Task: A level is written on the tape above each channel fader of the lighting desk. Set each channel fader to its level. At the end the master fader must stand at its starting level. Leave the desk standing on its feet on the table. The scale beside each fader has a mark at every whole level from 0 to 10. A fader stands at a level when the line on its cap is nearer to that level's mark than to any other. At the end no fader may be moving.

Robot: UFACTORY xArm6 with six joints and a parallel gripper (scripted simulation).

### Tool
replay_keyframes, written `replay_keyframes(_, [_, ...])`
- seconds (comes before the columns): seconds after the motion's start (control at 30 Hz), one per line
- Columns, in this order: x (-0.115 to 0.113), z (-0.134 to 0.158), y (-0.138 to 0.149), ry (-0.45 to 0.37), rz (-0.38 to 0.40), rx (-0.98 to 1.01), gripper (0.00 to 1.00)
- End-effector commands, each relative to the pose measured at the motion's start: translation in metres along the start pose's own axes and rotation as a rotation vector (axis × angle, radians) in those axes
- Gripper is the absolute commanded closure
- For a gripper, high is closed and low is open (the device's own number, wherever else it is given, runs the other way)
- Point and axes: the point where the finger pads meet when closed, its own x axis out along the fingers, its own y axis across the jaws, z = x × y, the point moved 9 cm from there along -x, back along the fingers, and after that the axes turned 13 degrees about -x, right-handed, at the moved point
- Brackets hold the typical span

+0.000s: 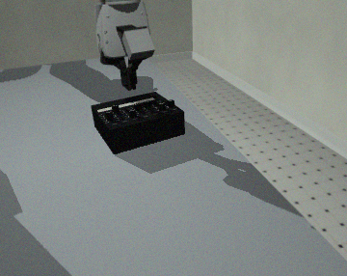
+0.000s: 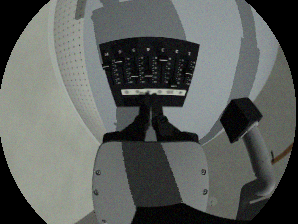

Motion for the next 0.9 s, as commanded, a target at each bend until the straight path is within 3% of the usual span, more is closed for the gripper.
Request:
replay_keyframes(0.0, [-0.0012,-0.0005,-0.0011,0.002,-0.004,0.0,1.0])
replay_keyframes(0.87, [0.0072,-0.0008,-0.0017,0.002,-0.003,0.0,1.0])
